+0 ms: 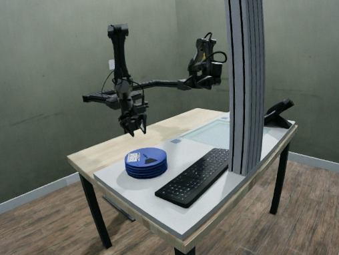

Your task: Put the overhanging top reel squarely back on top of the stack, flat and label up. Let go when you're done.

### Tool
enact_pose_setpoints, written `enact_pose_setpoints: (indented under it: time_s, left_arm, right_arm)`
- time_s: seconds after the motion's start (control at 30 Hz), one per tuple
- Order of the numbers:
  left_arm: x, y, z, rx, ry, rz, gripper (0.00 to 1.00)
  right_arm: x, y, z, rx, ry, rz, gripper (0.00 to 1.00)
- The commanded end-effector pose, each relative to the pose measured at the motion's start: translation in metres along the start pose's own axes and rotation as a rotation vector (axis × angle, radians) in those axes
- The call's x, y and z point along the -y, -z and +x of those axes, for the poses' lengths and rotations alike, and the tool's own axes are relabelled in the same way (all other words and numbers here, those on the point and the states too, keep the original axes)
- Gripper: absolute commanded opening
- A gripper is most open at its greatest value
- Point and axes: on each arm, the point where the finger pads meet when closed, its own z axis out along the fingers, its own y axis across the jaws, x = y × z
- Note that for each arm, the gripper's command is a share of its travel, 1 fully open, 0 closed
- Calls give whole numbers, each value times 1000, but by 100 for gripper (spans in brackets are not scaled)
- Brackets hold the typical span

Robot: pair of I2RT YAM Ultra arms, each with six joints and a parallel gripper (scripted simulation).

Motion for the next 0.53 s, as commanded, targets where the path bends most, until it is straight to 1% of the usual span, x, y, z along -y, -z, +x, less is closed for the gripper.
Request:
enact_pose_setpoints:
  time_s: [0.0,0.5]
  left_arm:
    - [3,-7,6,-2,2,27,100]
    - [3,-7,6,-2,7,27,100]
  right_arm:
    - [2,2,-8,32,10,-1,60]
    - [2,2,-7,32,10,-1,60]
